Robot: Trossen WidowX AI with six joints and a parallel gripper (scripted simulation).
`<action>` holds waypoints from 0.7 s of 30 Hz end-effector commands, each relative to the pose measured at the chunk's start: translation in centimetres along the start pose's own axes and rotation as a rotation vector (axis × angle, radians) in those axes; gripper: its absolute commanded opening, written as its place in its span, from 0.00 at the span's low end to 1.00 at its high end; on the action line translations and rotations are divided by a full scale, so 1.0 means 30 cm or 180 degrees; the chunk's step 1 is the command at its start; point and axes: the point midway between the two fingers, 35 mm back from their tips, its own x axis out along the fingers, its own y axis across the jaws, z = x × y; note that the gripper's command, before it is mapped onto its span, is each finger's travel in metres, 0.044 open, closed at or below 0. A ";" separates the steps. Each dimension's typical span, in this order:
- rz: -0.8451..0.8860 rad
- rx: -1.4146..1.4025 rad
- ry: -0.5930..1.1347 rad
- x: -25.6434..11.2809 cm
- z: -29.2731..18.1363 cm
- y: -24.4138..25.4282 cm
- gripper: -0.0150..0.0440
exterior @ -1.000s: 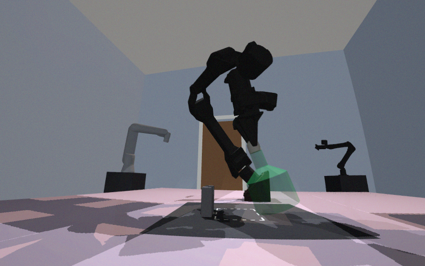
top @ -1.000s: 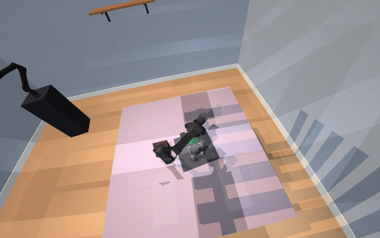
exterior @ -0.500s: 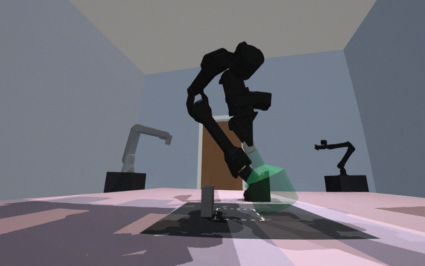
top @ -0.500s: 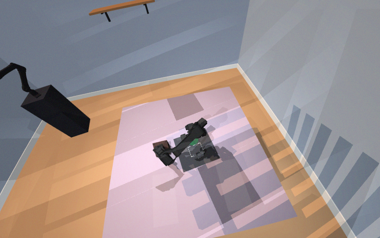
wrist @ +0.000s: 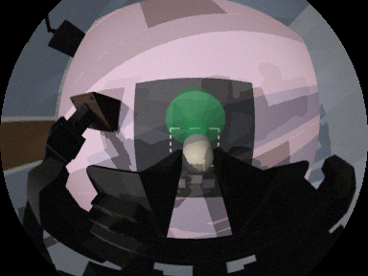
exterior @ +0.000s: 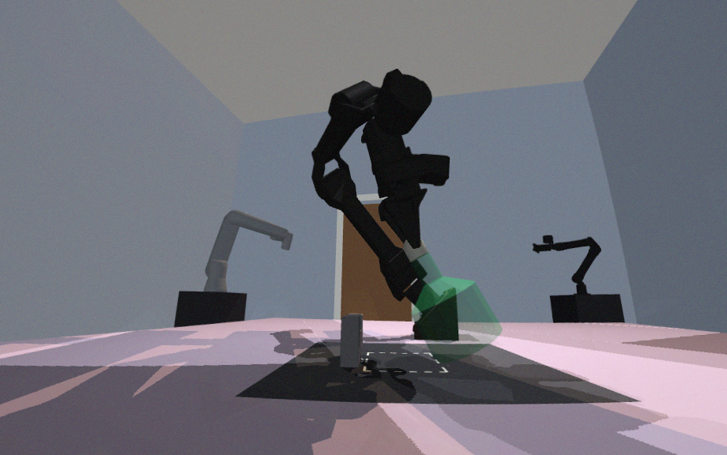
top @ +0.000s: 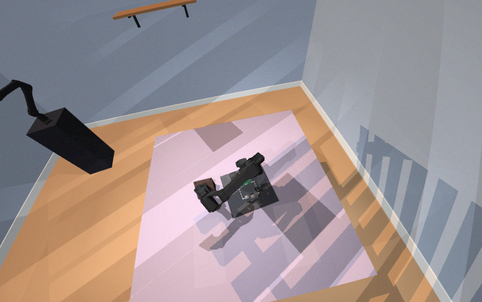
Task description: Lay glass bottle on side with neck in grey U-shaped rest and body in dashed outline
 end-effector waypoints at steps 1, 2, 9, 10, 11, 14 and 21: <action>-0.0002 0.0007 0.0031 0.000 -0.033 0.001 0.46; -0.0002 0.0005 0.0024 0.000 -0.035 0.001 0.46; 0.0001 -0.0007 -0.0028 0.000 -0.054 0.001 0.46; 0.0001 -0.0009 -0.0035 0.000 -0.057 0.001 0.46; 0.0002 -0.0011 -0.0043 0.000 -0.060 0.001 0.46; 0.0002 -0.0017 -0.0065 0.000 -0.068 0.001 0.46; 0.0003 -0.0030 -0.0119 0.002 -0.088 0.001 0.46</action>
